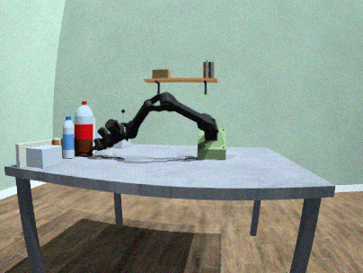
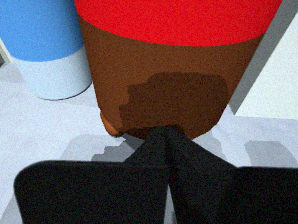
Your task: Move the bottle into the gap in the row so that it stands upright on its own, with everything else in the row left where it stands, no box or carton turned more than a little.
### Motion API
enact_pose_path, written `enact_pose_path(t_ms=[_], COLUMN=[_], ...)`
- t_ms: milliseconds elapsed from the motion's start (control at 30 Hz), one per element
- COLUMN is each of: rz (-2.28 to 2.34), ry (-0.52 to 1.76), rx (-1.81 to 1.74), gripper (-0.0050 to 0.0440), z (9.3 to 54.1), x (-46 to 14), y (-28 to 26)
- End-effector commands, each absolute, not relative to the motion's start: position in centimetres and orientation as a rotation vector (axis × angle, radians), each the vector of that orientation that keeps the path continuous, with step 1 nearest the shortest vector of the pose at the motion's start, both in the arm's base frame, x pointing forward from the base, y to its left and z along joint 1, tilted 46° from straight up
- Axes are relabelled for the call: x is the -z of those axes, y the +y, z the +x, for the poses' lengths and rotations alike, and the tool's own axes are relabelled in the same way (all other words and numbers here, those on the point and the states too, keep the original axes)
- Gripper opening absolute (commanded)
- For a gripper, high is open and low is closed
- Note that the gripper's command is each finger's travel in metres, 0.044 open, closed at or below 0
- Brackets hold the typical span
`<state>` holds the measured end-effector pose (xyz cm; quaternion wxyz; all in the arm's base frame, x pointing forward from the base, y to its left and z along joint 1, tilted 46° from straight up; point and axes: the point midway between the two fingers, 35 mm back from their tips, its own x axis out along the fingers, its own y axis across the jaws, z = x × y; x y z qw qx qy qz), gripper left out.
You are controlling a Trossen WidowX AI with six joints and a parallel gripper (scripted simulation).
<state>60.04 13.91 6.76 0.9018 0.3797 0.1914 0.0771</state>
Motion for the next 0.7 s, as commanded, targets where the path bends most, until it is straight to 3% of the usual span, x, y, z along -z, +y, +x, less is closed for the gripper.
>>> enact_pose_path(t_ms=[0, 667], rz=[0.782, 0.782], ry=[0.379, 0.378], rx=[-0.164, -0.164], gripper=[-0.0050, -0.0050], z=[60.53, 60.95], x=[-7.45, -7.46], y=[13.73, 13.71])
